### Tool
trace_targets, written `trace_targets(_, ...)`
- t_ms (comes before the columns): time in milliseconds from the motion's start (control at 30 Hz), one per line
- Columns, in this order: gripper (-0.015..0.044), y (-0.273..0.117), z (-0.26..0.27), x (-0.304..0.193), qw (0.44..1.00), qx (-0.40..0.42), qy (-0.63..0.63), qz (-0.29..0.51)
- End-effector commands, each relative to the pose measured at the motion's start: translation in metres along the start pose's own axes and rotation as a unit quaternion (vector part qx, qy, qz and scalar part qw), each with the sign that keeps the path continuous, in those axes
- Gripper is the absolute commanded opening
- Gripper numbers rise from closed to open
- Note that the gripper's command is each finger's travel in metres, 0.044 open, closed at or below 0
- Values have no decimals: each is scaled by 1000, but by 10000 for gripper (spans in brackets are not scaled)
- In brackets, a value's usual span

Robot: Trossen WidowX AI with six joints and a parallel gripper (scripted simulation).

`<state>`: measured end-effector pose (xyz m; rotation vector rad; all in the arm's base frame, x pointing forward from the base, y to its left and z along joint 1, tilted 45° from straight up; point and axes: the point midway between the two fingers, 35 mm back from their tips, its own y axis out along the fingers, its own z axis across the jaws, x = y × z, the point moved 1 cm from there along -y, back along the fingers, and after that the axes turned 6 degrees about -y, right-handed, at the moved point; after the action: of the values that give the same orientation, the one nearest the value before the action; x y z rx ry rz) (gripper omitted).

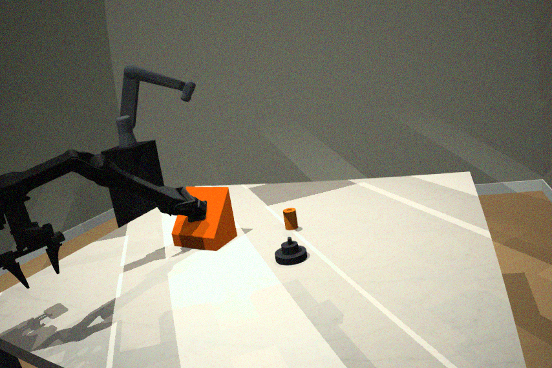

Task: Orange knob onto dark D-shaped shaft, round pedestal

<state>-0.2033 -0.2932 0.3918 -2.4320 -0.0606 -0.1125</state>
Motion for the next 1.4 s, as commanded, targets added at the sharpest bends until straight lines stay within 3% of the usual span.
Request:
trace_targets(0, 440, 36, -11, 47, 998, 24, 31, -49)
trace_targets(367, 440, 116, -2, 198, 978, 131, 47, -156)
trace_targets(600, 440, 132, 27, 299, 960, 201, 32, -194)
trace_targets(867, 440, 154, 90, 383, 937, 304, 54, -163)
trace_targets(1367, 440, 136, 287, 497, 904, 425, 24, 20)
